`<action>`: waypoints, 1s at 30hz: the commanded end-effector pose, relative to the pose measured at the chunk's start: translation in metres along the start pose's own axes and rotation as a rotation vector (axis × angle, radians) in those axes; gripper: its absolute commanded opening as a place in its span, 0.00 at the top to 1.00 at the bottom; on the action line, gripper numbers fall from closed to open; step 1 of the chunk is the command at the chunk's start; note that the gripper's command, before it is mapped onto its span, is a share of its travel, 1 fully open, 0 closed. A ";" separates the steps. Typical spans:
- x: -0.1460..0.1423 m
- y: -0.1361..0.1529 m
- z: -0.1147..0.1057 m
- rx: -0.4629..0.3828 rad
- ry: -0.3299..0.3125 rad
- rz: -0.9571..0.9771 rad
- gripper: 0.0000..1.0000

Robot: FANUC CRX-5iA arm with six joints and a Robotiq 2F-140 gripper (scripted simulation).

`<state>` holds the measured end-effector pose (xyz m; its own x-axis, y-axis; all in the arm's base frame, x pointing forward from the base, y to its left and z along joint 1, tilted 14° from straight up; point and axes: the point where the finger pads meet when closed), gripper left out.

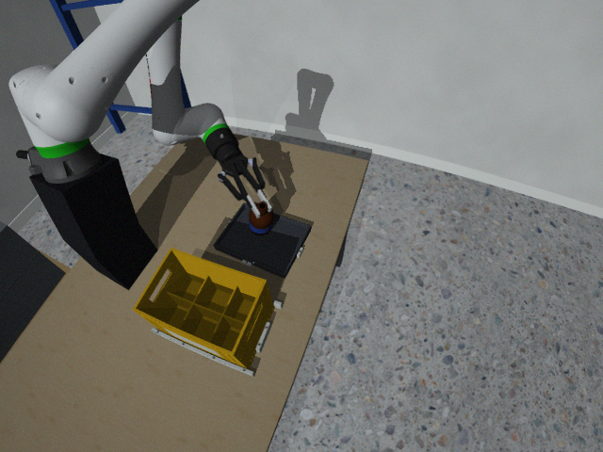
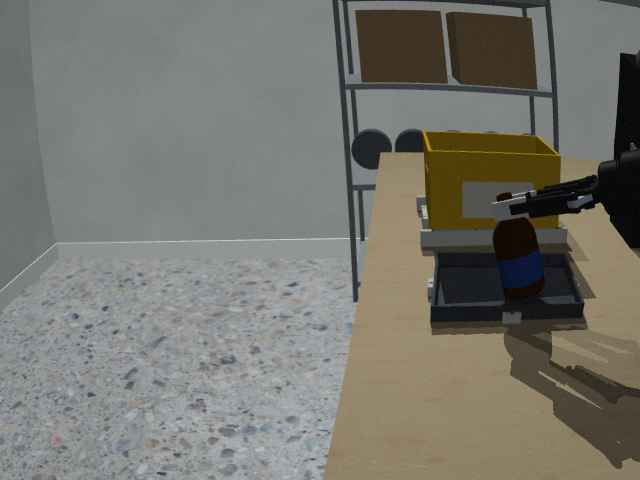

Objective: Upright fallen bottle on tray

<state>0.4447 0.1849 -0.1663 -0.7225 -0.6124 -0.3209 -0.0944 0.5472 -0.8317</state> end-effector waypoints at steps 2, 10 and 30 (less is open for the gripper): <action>0.000 0.000 0.000 0.000 0.000 0.000 1.00; 0.000 0.000 0.000 0.000 0.000 0.000 1.00; 0.000 0.000 0.000 0.000 0.000 0.000 0.00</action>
<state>0.4447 0.1849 -0.1663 -0.7225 -0.6124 -0.3209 -0.0943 0.5472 -0.8317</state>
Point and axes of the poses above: the point where the finger pads meet when closed, its own z axis out along the fingers, its own x axis across the jaws, y = z × x, and after that the axes turned 8 degrees about z, right-handed
